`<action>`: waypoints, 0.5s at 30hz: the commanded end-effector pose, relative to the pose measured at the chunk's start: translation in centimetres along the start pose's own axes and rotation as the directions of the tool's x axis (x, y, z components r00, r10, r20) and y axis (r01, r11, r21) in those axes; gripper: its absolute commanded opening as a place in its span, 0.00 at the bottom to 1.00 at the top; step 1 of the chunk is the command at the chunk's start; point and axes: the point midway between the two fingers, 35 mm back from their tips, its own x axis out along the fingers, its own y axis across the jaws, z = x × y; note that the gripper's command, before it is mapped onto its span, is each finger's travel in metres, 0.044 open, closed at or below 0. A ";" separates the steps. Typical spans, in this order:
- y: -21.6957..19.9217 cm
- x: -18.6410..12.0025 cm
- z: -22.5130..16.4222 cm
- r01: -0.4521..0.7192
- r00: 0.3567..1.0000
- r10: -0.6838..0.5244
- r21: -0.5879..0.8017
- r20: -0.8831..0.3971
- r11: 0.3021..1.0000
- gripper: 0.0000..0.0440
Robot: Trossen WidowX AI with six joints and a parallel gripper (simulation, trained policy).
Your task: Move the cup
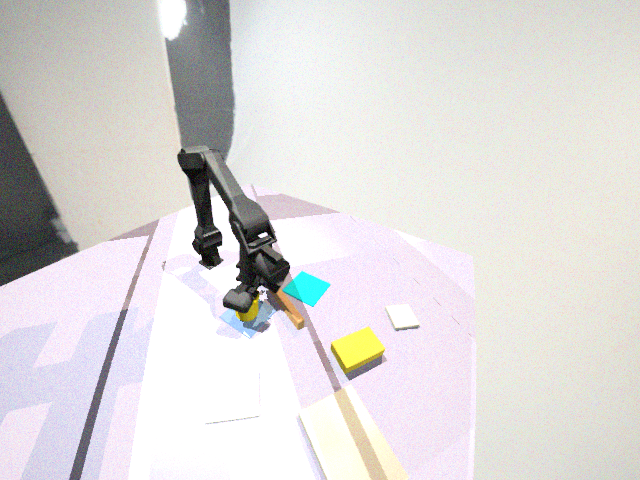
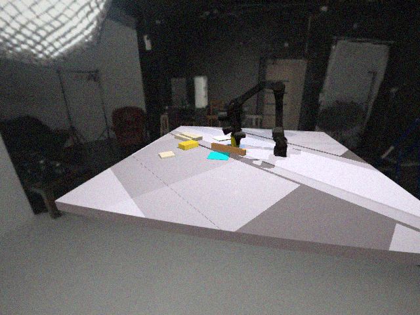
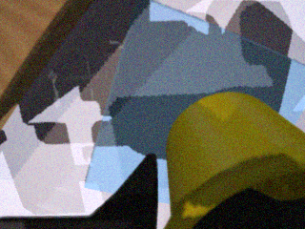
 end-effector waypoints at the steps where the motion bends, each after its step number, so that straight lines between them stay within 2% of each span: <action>1: -0.1 -0.7 0.4 0.001 1.000 -0.001 -0.023 0.012 1.000 0.03; 15: 0.3 -4.6 2.9 0.017 0.997 -0.012 -0.064 0.075 0.998 0.02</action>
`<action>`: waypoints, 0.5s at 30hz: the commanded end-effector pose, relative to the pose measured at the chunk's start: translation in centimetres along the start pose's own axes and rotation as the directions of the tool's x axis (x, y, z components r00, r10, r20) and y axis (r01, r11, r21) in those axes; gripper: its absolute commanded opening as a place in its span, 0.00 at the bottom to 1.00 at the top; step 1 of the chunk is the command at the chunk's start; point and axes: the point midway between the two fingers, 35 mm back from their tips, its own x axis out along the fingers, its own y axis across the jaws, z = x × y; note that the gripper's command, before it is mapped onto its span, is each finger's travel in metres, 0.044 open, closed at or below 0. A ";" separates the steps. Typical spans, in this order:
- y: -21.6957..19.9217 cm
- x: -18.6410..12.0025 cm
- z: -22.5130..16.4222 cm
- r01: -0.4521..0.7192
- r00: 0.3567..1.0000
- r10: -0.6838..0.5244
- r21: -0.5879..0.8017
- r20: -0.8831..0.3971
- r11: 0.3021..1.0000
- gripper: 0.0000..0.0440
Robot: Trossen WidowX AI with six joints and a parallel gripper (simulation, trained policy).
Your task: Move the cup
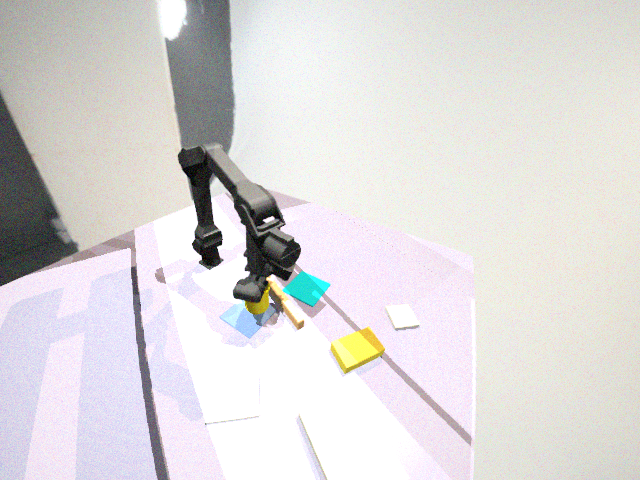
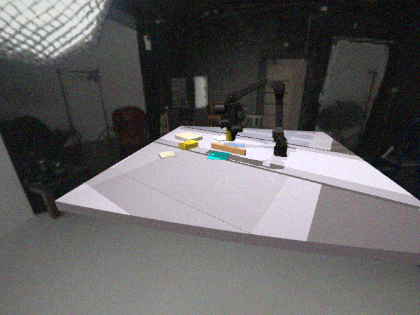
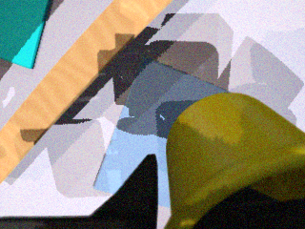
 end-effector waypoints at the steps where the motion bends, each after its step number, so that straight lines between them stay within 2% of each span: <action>1: 0.3 -0.7 0.8 0.000 1.000 0.000 -0.007 0.015 1.000 0.02; 15: 2.2 -2.8 4.9 0.030 0.996 -0.025 -0.053 0.091 0.998 0.00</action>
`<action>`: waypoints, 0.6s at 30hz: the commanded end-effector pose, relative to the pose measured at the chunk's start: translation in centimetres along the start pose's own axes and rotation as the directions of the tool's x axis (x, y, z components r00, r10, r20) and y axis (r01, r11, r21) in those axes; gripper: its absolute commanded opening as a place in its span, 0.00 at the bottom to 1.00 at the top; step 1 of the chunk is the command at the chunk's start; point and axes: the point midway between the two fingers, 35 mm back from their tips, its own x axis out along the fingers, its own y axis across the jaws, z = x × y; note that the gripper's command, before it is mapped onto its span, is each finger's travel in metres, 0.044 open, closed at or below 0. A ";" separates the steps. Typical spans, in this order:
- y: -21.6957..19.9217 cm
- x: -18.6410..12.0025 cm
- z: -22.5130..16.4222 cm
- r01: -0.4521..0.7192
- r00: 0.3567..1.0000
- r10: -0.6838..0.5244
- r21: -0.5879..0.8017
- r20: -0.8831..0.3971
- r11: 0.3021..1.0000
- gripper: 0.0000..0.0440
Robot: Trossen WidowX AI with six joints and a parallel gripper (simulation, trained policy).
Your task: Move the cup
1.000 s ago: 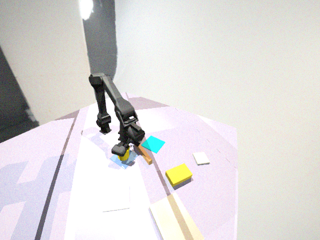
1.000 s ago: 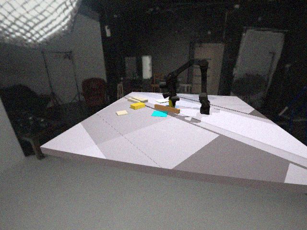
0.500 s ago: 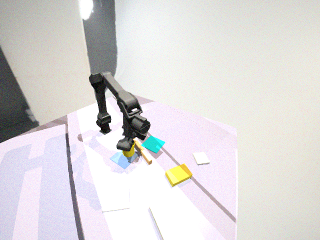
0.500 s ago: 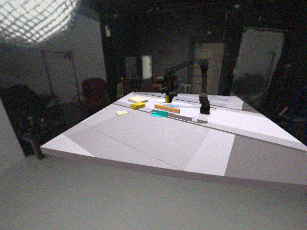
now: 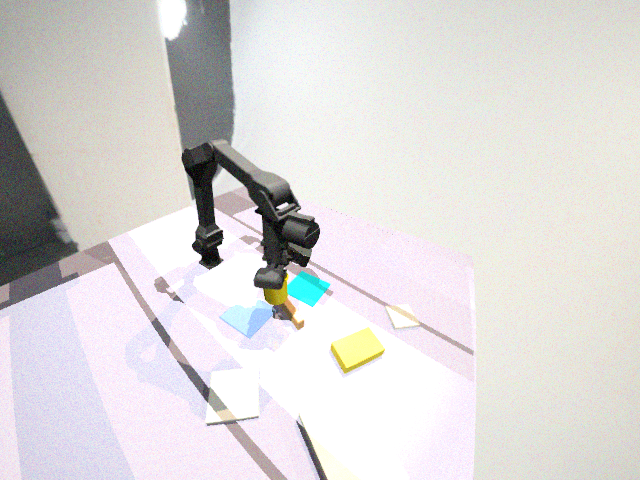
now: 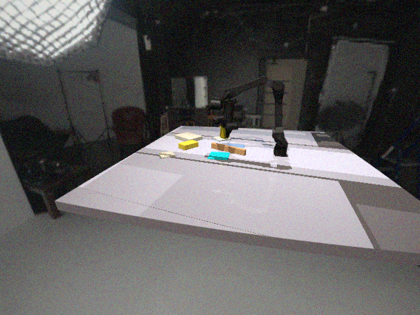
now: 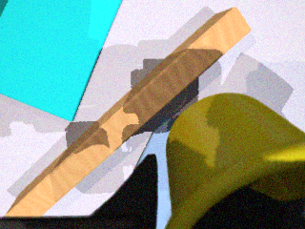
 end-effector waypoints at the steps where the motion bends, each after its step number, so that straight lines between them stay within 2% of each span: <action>1: 0.7 -0.1 1.1 0.001 1.000 -0.001 -0.007 0.018 1.000 0.00; 18: 5.4 0.2 5.8 0.016 0.996 -0.010 -0.060 0.092 0.998 0.00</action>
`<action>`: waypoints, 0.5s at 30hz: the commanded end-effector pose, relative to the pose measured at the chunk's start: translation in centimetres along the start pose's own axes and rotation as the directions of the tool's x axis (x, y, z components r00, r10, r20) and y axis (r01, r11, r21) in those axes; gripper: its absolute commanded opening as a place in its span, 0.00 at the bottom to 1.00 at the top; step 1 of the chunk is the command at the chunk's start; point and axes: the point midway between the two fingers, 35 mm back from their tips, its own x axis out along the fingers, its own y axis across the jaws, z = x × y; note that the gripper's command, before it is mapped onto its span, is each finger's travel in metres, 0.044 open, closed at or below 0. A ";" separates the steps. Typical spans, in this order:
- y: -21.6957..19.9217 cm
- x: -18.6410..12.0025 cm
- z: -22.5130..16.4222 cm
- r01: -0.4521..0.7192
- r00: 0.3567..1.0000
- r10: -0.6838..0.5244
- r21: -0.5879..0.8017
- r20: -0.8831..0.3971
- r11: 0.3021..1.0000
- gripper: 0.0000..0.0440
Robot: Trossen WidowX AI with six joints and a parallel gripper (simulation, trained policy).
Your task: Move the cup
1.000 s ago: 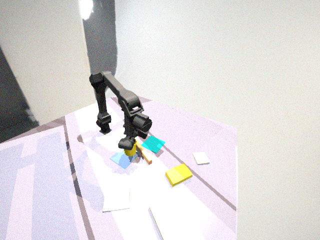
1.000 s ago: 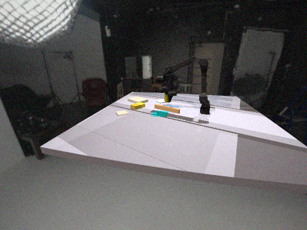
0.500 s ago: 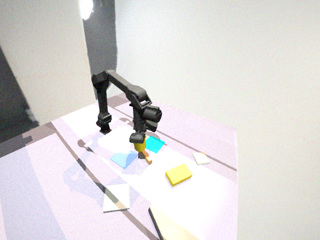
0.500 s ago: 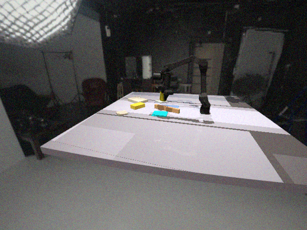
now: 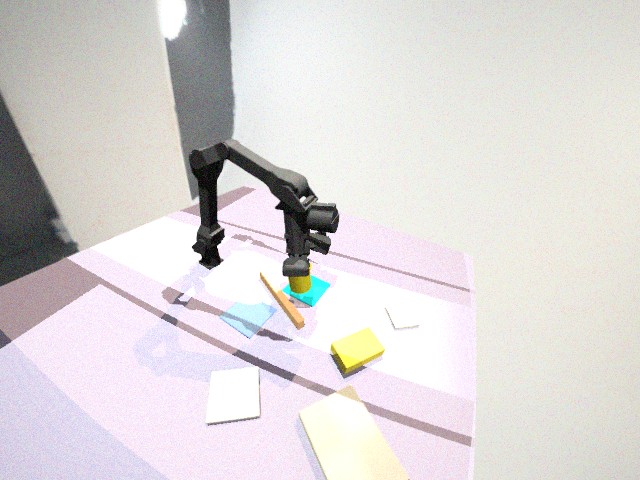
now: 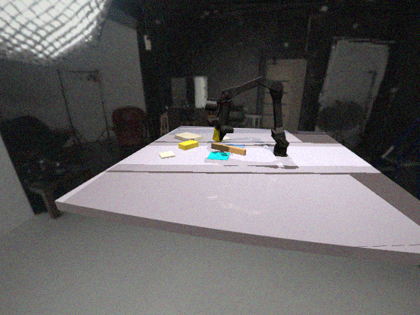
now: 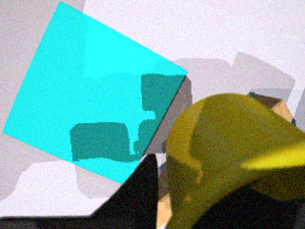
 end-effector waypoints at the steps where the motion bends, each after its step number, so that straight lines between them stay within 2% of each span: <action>1: 1.1 0.4 0.8 -0.002 1.000 0.002 -0.006 0.008 1.000 0.00; 15: 5.2 3.1 2.8 0.003 1.000 -0.002 -0.023 0.028 1.000 0.00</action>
